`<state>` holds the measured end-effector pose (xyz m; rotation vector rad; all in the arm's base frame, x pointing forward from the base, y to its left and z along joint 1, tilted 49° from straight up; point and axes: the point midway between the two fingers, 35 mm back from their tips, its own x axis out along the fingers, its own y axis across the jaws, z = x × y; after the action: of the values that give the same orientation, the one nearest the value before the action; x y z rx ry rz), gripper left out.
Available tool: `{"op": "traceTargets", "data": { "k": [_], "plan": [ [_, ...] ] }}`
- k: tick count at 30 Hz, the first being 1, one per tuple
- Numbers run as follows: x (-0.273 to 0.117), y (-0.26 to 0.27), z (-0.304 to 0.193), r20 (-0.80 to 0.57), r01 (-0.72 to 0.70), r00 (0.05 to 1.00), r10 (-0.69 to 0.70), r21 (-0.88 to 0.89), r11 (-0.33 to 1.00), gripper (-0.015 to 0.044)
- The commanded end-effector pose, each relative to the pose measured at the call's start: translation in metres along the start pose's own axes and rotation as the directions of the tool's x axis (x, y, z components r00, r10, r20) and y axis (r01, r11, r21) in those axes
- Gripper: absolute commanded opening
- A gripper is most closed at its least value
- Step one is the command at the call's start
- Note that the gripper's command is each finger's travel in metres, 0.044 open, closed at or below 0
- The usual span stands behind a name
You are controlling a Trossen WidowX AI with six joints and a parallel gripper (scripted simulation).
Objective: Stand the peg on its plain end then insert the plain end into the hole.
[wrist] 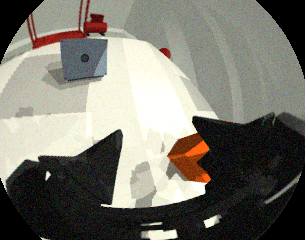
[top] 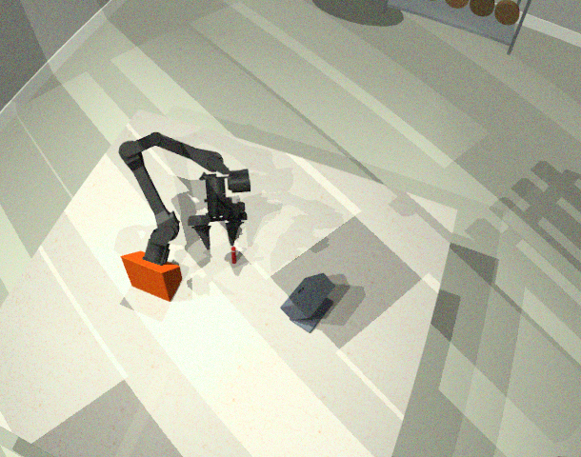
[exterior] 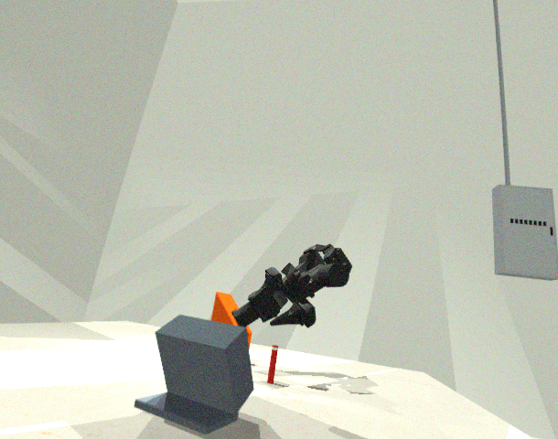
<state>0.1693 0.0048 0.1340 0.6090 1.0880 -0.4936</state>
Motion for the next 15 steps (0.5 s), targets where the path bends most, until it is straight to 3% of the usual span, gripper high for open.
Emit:
{"op": "traceTargets", "data": {
  "k": [1,15],
  "plan": [
    [0.004,0.003,-0.006,-0.129,-0.006,0.992,0.002,-0.034,0.999,0.044],
    [0.009,0.018,-0.016,-0.503,-0.167,0.852,0.147,0.006,0.986,0.044]
  ]
}}
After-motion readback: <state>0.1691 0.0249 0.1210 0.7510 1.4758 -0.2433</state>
